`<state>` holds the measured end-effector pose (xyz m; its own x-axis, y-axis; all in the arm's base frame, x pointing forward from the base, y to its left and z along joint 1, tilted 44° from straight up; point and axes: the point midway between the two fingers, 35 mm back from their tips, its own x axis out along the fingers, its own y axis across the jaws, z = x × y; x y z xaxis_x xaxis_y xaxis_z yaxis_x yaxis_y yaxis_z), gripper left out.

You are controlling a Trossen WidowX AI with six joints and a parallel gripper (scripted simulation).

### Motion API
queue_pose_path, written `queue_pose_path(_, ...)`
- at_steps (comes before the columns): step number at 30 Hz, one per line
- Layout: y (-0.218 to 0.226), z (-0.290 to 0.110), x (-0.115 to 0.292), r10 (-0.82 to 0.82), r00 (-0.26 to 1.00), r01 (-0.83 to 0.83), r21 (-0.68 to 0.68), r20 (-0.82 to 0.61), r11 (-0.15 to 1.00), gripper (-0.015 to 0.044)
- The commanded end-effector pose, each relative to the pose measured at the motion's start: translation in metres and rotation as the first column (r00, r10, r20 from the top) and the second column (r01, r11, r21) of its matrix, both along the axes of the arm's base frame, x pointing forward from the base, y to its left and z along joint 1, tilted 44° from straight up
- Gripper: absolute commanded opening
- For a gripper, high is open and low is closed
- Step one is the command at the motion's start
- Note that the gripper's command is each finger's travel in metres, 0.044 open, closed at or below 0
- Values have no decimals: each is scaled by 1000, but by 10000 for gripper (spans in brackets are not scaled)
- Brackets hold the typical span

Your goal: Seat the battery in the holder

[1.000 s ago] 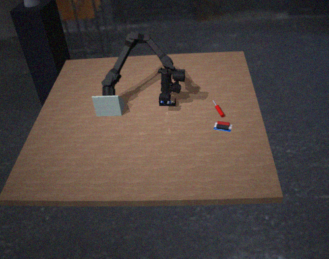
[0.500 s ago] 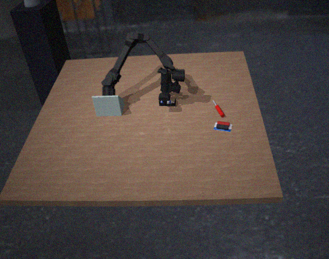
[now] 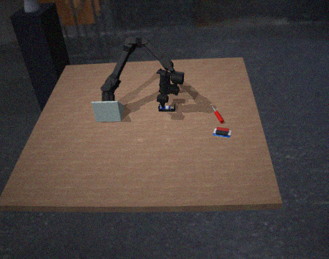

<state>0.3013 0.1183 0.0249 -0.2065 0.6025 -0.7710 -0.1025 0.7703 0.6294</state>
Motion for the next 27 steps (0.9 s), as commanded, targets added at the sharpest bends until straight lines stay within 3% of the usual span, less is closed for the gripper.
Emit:
queue_pose_path(1,-28,29,10,-11,999,11,-2,32,1000,359)
queue_pose_path(4,-39,41,10,-9,999,9,-1,34,1000,437)
queue_pose_path(27,-40,40,10,-9,999,9,-2,34,1000,440)
